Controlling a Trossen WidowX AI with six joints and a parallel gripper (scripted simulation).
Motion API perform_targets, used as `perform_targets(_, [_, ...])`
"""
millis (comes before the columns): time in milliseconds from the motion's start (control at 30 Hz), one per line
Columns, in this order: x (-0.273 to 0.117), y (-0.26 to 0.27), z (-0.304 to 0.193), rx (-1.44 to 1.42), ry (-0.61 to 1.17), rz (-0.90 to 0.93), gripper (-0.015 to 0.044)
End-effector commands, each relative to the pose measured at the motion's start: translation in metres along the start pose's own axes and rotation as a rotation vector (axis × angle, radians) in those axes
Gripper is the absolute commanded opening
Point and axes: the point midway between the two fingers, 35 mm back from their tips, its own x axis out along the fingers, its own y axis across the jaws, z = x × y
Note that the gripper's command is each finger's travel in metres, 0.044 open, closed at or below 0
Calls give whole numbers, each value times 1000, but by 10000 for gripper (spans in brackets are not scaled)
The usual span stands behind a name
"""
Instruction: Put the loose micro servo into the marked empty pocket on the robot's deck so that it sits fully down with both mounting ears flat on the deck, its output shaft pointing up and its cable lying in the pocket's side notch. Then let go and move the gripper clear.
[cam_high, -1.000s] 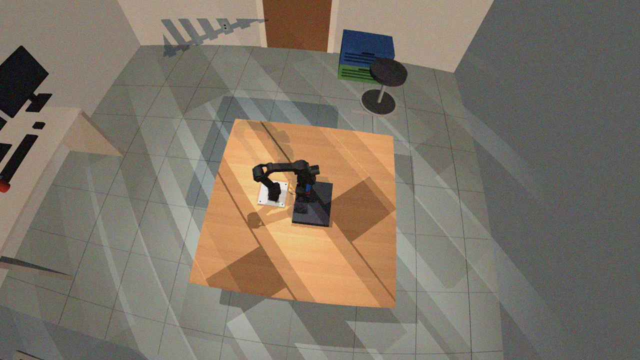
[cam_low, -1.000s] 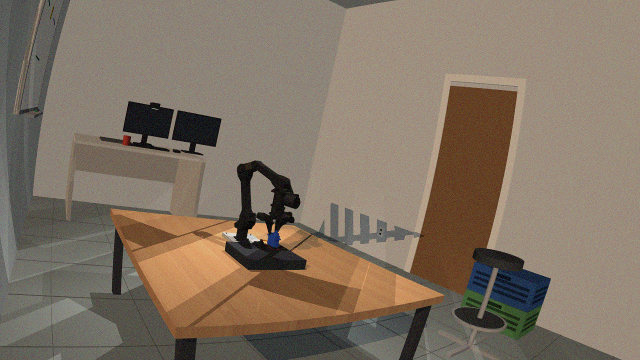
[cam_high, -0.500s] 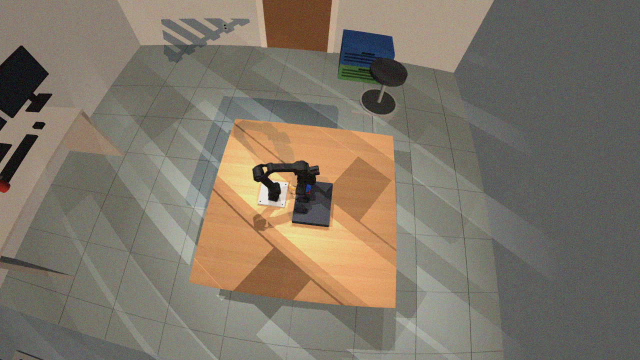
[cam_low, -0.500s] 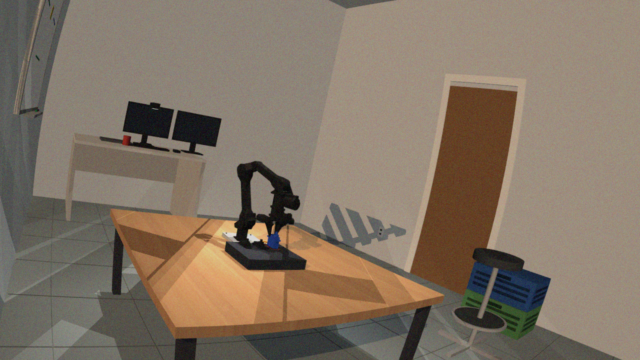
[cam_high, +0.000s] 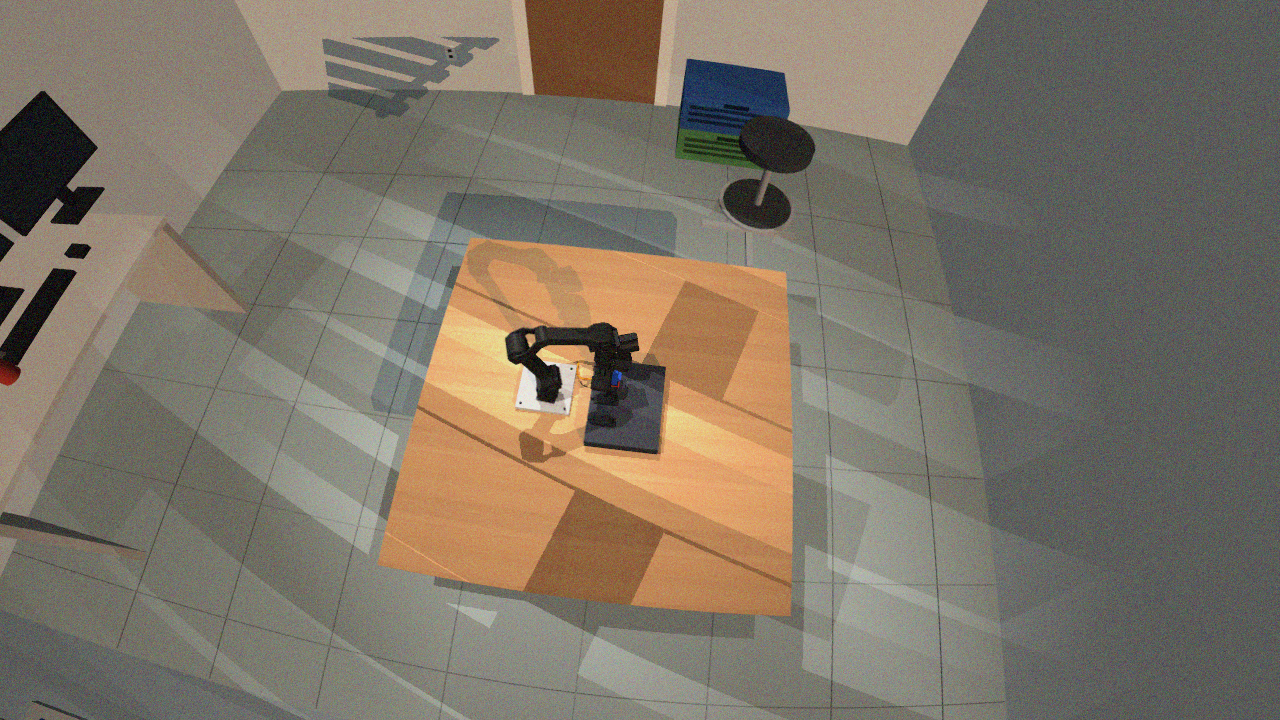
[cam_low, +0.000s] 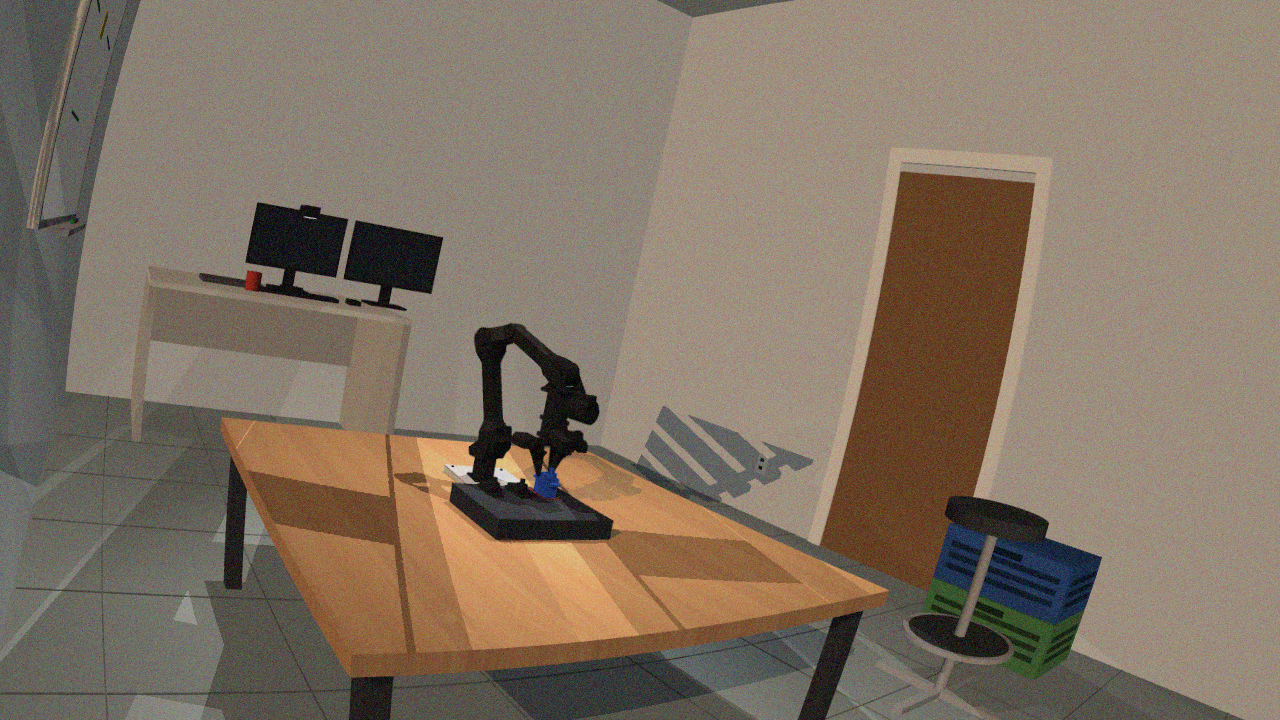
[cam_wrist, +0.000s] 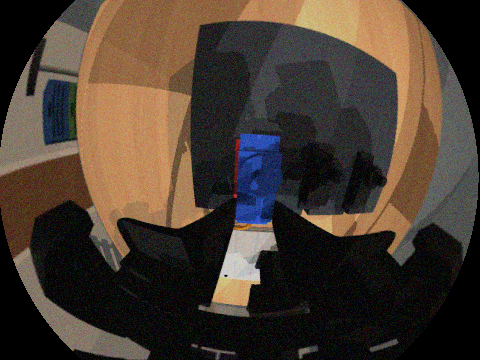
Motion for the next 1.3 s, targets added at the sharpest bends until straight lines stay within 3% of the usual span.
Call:
perform_targets(0, [4, -1, 0, 5, 1, -2, 0])
perform_targets(1267, [29, -1, 0, 5, 1, -2, 0])
